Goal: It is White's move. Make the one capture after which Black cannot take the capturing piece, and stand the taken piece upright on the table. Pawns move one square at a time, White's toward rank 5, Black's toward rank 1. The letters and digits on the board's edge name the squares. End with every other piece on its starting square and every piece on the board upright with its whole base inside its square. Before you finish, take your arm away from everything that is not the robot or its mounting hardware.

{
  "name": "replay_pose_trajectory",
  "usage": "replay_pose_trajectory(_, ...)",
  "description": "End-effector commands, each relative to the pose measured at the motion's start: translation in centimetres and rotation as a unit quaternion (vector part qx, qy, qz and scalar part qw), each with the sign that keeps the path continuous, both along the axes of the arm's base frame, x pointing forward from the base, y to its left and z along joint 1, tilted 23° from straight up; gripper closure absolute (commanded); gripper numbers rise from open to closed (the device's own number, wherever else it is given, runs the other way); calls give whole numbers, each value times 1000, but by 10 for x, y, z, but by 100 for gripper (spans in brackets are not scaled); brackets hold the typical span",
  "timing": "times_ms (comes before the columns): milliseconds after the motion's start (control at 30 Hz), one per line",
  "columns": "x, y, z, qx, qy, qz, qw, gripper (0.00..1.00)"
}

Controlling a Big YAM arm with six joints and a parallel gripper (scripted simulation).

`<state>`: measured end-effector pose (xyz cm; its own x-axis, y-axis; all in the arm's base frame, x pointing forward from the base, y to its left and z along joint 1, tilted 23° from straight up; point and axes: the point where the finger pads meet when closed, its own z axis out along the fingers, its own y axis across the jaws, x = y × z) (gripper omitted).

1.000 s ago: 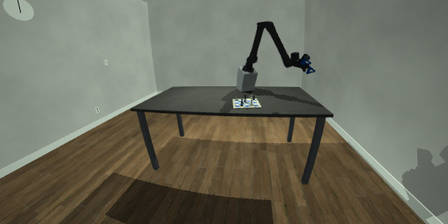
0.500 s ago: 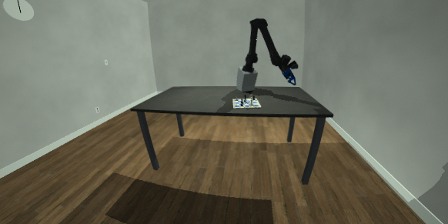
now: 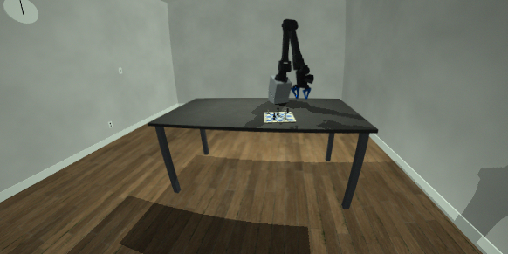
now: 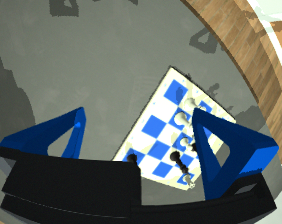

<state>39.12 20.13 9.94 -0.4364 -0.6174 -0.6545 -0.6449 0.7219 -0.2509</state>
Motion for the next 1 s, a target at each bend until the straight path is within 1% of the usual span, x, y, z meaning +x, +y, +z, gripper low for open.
replay_pose_trajectory(0,-14,-41,0,27,67,-68,995,0)
replay_pose_trajectory(33,-23,-55,-5,33,98,-89,991,0)
replay_pose_trajectory(67,-29,-66,-6,42,121,-108,986,0)
replay_pose_trajectory(133,-51,-86,-20,50,172,-141,974,0)
replay_pose_trajectory(167,-60,-93,-24,54,190,-154,968,0)
replay_pose_trajectory(233,-64,-100,-21,64,207,-171,961,0)
replay_pose_trajectory(267,-65,-102,-20,67,212,-177,959,0)
replay_pose_trajectory(333,-65,-102,-20,67,212,-177,959,0)
replay_pose_trajectory(400,-73,-101,-25,66,224,-176,956,0)
replay_pose_trajectory(433,-74,-103,-26,66,225,-179,955,0)
replay_pose_trajectory(800,-71,-103,-25,67,218,-177,957,0)
replay_pose_trajectory(833,-73,-101,-40,61,232,-177,955,0)
replay_pose_trajectory(900,-73,-101,-40,61,232,-177,955,0)
replay_pose_trajectory(933,-69,-97,-45,60,230,-175,956,0)
replay_pose_trajectory(967,-69,-96,-57,57,233,-176,955,0)
